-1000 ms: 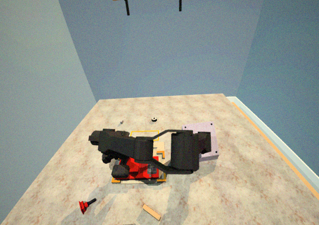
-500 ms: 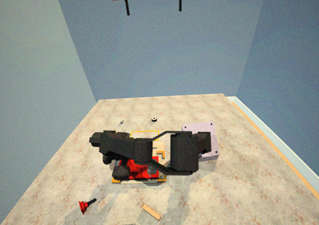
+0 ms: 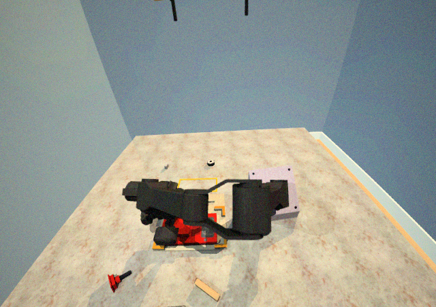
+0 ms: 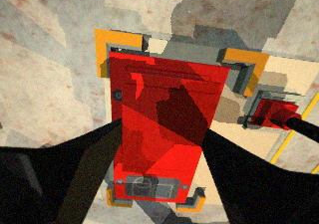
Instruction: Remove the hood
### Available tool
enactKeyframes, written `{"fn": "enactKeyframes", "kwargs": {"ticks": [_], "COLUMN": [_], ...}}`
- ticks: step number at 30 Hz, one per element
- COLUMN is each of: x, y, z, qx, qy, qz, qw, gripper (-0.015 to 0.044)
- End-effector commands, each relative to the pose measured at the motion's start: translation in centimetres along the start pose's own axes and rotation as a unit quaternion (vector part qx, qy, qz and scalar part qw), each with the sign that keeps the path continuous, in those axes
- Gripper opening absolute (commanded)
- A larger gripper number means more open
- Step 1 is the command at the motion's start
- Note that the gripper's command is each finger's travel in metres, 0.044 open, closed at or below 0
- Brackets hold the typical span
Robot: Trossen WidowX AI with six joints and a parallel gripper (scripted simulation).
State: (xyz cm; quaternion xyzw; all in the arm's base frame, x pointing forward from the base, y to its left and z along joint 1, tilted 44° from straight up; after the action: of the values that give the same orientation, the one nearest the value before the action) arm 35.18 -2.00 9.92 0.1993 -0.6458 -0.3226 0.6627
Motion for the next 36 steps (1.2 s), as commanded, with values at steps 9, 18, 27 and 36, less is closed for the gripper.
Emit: {"fn": "enactKeyframes", "kwargs": {"ticks": [9, 18, 27, 36], "x": [0.2, 0.7, 1.3, 1.9], "y": [0.0, 0.0, 0.0, 0.0], "z": [0.0, 0.0, 0.0, 0.0], "qx": [0.0, 0.0, 0.0, 0.0], "qy": [0.0, 0.0, 0.0, 0.0], "qz": [0.001, 0.001, 0.001, 0.001], "qw": [1.0, 1.0, 1.0, 1.0], "gripper": [0.0163, 0.0, 0.0, 0.0]}}
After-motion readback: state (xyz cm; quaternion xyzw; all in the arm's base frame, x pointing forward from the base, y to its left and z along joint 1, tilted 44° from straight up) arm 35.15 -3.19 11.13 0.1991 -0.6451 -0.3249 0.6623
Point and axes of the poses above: the point midway between the two fingers, 35 mm back from their tips, its own x axis back along the fingers, its own y axis across the jaws, z = x × y, the point moved 10 cm from there along x, back along the fingers, and after that the axes turned 6 degrees about -x, right-handed, at the moved point
